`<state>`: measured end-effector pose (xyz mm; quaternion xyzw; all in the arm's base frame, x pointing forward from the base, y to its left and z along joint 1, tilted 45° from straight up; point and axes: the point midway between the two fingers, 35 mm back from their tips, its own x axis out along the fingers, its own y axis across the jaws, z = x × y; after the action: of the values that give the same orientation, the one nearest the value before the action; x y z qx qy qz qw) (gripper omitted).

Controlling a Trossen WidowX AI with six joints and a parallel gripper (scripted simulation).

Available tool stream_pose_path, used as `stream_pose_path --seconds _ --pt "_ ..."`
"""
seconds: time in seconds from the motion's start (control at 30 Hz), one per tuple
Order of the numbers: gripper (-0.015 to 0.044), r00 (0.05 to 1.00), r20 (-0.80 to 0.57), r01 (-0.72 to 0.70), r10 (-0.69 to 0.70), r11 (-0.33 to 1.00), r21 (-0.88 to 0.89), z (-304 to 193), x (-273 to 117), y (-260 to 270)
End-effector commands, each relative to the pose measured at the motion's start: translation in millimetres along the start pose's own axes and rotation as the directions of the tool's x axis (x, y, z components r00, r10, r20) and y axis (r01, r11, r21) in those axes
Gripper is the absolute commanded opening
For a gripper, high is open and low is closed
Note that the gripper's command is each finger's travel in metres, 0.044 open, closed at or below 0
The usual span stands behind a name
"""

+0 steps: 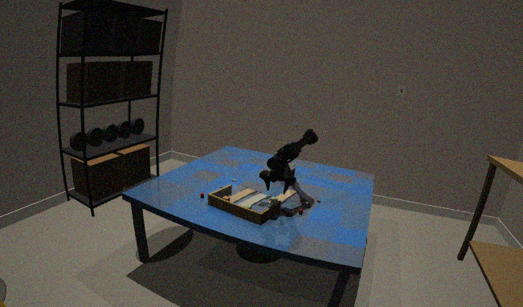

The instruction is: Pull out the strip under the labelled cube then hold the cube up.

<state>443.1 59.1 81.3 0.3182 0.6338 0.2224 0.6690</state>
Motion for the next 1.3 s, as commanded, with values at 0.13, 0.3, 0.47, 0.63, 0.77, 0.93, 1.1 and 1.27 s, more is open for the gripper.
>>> stream_pose_path --seconds 0.13,0.3,0.47,0.63,0.77,0.93,1.1,1.27 --pt "0.0282 1.000 -0.008 -0.002 0.002 1.000 0.000 4.9 9.4 -2.4" --pt "0.0250 1.000 -0.008 -0.002 0.002 1.000 0.000 5.3 17.6 -2.4" --pt "0.0250 1.000 -0.008 -0.003 0.003 1.000 0.000 5.5 25.8 -2.4" --pt "0.0250 1.000 -0.008 -0.003 0.003 1.000 0.000 5.6 33.9 -2.3" --pt "0.0250 1.000 -0.008 -0.003 0.003 1.000 0.000 5.5 40.4 -2.2" --pt "0.0250 1.000 -0.008 -0.004 0.004 1.000 0.000 5.2 48.6 -2.1" --pt "0.0250 1.000 -0.008 -0.005 0.005 1.000 0.000 4.7 56.3 -1.9" --pt "0.0250 1.000 -0.008 -0.005 0.005 1.000 0.000 4.6 57.4 -1.9"
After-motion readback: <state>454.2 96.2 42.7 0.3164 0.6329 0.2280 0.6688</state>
